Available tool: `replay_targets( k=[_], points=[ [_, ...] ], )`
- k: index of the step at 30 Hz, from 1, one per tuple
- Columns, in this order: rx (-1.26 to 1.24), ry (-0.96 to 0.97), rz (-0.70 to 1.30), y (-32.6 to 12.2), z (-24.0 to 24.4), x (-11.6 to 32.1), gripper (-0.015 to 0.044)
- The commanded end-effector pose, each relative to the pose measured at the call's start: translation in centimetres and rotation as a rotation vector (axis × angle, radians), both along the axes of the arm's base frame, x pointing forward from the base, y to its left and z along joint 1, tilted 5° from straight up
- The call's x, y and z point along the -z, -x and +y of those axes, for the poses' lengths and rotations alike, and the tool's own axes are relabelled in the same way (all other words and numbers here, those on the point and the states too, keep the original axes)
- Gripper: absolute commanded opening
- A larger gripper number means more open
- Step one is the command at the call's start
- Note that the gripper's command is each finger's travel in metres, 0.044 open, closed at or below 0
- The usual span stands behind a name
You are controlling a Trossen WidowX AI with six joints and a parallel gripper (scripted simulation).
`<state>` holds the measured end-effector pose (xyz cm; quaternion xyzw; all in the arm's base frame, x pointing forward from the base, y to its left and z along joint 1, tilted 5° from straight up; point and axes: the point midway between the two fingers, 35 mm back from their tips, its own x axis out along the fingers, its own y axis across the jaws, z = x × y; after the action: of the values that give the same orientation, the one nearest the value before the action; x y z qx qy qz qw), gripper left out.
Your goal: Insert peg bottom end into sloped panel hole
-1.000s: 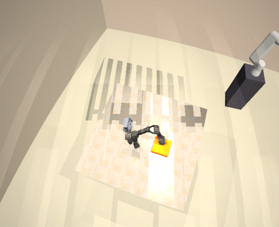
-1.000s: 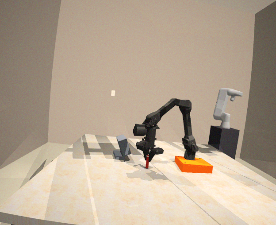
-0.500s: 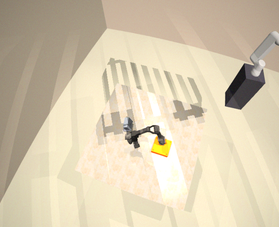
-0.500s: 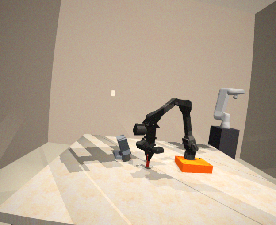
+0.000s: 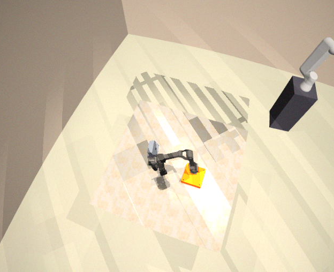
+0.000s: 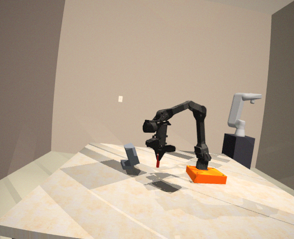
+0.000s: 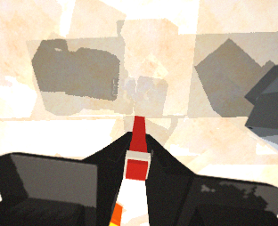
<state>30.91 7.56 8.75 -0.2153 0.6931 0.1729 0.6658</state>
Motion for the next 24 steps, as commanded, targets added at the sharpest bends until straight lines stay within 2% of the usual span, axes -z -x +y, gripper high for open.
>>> replay_targets(
  k=[1,24],
  points=[
    [0.004,-0.008,-0.007,0.0,0.1,-1.6,0.0],
    [0.076,-0.1,-0.078,-0.8,-1.8,-1.0,0.0]
  ],
)
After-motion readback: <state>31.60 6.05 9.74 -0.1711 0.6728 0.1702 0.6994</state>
